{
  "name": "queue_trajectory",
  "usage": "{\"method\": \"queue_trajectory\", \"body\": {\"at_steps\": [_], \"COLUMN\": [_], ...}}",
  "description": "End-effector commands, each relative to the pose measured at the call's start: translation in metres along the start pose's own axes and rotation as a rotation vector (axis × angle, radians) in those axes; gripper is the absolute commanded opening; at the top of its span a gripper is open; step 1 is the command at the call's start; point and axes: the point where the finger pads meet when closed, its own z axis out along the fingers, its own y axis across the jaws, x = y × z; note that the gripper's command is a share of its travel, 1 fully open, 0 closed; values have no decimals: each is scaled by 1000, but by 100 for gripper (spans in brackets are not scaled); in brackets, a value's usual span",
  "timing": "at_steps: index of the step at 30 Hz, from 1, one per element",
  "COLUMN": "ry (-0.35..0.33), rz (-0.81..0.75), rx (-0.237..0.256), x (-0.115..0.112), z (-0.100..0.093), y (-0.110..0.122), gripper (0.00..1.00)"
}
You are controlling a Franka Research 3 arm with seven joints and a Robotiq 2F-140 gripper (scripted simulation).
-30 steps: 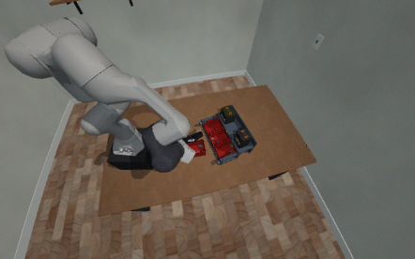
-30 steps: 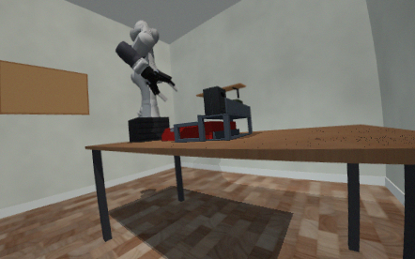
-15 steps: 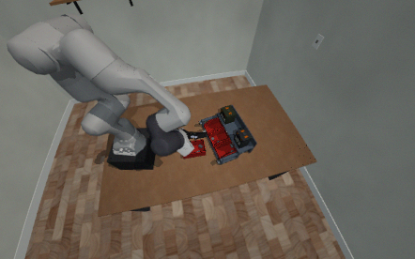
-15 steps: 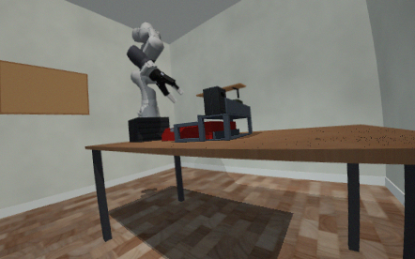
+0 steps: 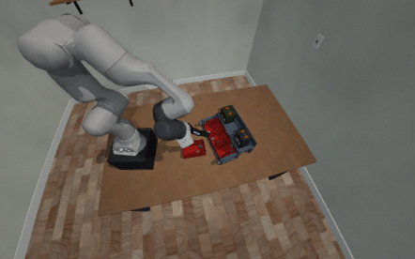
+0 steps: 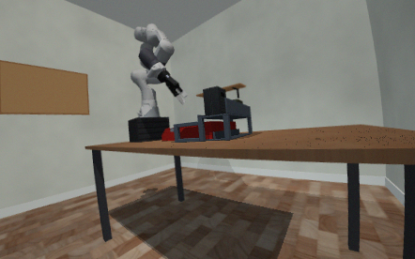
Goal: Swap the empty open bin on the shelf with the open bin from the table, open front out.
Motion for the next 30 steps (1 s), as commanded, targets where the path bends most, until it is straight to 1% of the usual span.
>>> {"method": "queue_trajectory", "body": {"at_steps": [1, 3, 7, 8, 10, 13, 15, 16, 18, 20, 22, 30], "ry": [67, 67, 112, 112, 133, 142, 161, 161, 178, 178, 194, 222], "rz": [162, 162, 269, 269, 317, 341, 386, 386, 428, 428, 466, 535], "rx": [72, 72, 129, 129, 155, 168, 191, 191, 213, 213, 234, 271], "x": [6, 6, 0, 0, -3, -5, -7, -7, -10, -10, -12, -16], "z": [5, 5, 21, 21, 28, 31, 37, 37, 43, 43, 49, 59], "y": [-14, -14, -21, -21, -24, -26, -28, -28, -30, -30, -32, -35], "gripper": [100, 100, 100, 100, 100, 100, 100, 100, 100, 100, 100, 100]}}
